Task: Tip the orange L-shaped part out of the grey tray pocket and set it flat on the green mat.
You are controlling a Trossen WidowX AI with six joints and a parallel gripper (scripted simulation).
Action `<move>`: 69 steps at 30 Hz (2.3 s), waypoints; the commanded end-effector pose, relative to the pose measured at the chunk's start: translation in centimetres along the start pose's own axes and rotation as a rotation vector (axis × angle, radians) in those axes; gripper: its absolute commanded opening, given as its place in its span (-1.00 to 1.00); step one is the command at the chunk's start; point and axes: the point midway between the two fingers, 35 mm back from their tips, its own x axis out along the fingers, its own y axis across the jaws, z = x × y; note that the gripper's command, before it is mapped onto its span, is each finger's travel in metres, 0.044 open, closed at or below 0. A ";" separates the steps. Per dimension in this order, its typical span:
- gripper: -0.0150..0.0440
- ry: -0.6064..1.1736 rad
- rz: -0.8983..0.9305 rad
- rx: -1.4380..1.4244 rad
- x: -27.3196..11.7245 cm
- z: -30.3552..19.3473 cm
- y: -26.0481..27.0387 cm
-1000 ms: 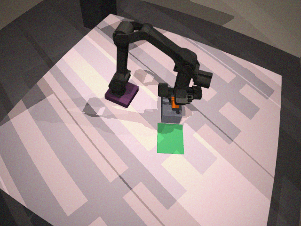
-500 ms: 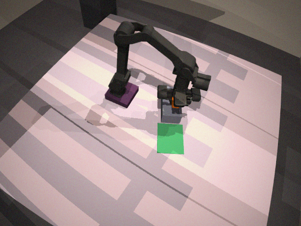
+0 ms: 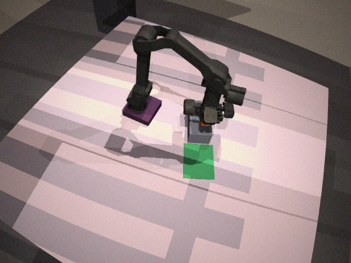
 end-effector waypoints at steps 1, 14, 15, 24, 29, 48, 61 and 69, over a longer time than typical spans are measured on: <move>-0.49 0.000 0.000 0.000 0.0 0.0 0.0; -0.49 0.003 -0.001 0.000 -1.5 0.0 0.0; -0.49 0.003 -0.001 0.000 -1.6 0.0 0.0; -0.49 0.005 -0.002 0.001 -3.1 -0.1 0.0; -0.49 0.005 -0.002 0.001 -3.9 -0.1 0.0; -0.49 0.006 -0.002 0.001 -6.9 0.0 0.0; -0.49 0.006 -0.002 0.001 -8.5 0.0 -0.1; -0.49 0.005 -0.002 0.001 -8.7 0.6 -0.1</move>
